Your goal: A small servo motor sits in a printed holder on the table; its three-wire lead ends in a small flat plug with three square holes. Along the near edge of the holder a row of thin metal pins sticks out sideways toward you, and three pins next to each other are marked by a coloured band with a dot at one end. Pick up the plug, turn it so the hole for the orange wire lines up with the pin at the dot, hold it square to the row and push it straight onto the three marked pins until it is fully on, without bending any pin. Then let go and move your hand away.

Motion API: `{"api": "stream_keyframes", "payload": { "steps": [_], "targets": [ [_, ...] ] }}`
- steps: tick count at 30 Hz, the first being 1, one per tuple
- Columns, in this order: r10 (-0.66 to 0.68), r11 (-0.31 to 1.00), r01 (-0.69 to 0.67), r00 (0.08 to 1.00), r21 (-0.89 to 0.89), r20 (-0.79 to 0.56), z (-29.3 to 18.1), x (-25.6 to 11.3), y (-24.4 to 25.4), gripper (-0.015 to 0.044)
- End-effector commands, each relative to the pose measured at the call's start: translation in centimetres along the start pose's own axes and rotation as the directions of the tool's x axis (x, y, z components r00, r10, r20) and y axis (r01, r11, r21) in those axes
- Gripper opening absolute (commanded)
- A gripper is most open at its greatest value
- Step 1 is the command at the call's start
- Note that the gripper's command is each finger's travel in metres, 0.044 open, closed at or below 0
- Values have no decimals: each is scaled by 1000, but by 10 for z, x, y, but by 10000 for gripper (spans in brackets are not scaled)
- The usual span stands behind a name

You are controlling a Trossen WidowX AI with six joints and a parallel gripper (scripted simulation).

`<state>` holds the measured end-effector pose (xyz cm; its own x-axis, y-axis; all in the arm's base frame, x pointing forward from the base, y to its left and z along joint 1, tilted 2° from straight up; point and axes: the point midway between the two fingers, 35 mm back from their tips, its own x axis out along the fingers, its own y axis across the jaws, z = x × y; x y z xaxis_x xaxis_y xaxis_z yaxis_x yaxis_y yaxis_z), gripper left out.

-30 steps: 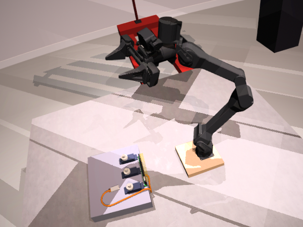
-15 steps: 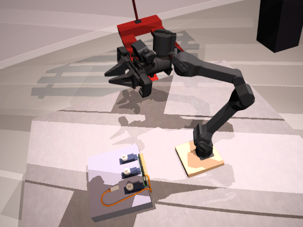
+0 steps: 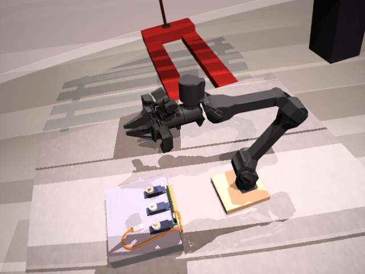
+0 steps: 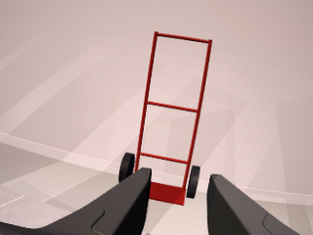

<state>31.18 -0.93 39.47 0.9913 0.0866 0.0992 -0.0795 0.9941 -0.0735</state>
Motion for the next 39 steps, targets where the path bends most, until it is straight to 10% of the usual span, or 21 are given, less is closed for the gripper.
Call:
{"api": "stream_keyframes", "payload": {
  "steps": [1,20,39],
  "targets": [
    [-44,998,45,999,37,-20,-33,0,7,115],
    [-25,994,71,895,87,-445,-116,58,21,115],
    [50,993,74,447,93,-893,-218,99,41,115]
  ]
}}
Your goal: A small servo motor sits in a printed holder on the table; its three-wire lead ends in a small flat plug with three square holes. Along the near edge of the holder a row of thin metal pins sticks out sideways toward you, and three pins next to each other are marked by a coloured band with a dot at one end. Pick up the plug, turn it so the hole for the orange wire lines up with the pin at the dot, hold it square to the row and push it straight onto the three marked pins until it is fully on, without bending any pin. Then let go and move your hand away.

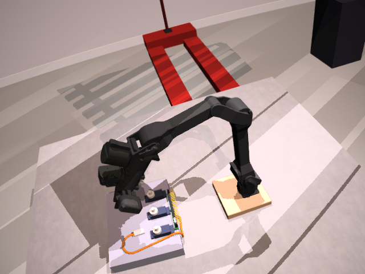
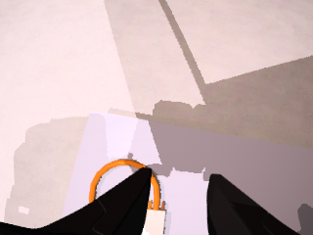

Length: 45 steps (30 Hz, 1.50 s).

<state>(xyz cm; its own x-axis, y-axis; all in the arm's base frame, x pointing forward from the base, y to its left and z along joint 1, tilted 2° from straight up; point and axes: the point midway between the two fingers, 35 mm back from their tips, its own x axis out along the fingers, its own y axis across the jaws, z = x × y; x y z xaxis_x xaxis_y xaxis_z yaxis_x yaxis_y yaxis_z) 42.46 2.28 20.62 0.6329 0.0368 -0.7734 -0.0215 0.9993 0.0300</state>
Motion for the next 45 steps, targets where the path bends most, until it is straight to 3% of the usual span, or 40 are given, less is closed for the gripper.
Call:
{"api": "stream_keyframes", "payload": {
  "steps": [1,17,45],
  "targets": [
    [-8,1000,8,988,2,-157,-12,24,3,115],
    [-37,999,33,776,-18,-630,-68,82,14,115],
    [-38,999,34,772,-18,-634,-92,112,12,115]
  ]
}}
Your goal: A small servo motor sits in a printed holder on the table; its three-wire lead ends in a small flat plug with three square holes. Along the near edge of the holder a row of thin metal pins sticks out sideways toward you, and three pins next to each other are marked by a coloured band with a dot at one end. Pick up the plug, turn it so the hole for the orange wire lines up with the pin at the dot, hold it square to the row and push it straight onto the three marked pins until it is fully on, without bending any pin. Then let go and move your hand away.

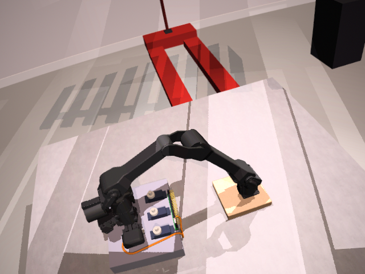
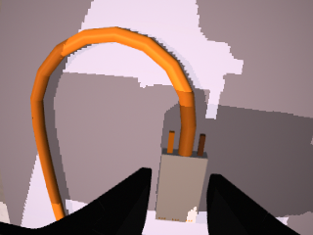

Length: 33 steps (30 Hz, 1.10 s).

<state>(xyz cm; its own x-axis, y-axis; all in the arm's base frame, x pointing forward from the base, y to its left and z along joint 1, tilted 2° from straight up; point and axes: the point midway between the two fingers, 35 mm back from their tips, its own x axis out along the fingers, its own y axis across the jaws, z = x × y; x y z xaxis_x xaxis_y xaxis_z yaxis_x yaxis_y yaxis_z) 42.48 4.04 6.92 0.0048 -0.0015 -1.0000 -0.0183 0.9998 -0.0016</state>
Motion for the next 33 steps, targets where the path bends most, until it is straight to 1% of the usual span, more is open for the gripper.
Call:
{"api": "stream_keyframes", "payload": {
  "steps": [1,3,6,11,16,26,30,33],
  "targets": [
    [-6,1000,6,1000,4,-6,-1,9,-1,115],
    [-6,1000,6,1000,4,-7,-1,10,-1,115],
    [-6,1000,6,1000,4,-7,-1,10,-1,36],
    [-6,1000,6,1000,4,-7,-1,10,-1,3],
    [-6,1000,6,1000,4,-6,0,-1,-1,0],
    [-6,1000,6,1000,4,-7,-1,-46,-1,0],
    [-6,1000,6,1000,-2,-7,-1,-49,0,0],
    [-6,999,5,1000,-53,-7,-4,-50,1,0]
  ]
}}
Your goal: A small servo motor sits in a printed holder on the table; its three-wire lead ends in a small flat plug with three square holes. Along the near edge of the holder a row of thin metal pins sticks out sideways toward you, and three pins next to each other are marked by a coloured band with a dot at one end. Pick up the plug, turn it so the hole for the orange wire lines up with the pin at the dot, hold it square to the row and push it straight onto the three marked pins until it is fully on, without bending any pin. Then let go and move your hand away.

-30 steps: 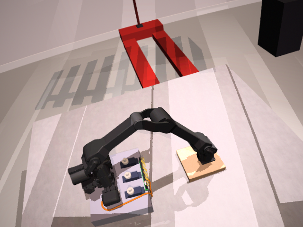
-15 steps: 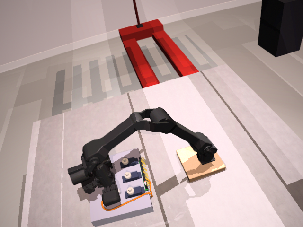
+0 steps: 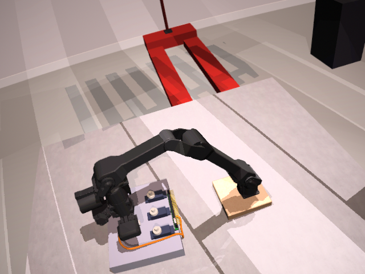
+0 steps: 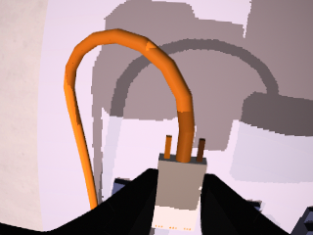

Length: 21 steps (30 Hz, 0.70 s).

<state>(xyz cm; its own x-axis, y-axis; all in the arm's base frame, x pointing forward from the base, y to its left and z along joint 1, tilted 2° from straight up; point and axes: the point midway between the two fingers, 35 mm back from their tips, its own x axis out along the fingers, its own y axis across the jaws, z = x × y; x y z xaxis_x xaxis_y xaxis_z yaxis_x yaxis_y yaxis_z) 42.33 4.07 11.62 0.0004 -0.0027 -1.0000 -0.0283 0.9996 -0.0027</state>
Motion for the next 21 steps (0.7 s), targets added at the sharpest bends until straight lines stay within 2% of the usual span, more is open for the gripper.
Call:
{"api": "stream_keyframes", "payload": {
  "steps": [1,11,21],
  "targets": [
    [-5,997,4,1000,-71,-3,-5,-4,1,0],
    [-4,915,2,1000,-404,-4,-26,-12,8,0],
    [-4,722,-1,1000,-691,-6,-49,-18,14,0]
  ]
}}
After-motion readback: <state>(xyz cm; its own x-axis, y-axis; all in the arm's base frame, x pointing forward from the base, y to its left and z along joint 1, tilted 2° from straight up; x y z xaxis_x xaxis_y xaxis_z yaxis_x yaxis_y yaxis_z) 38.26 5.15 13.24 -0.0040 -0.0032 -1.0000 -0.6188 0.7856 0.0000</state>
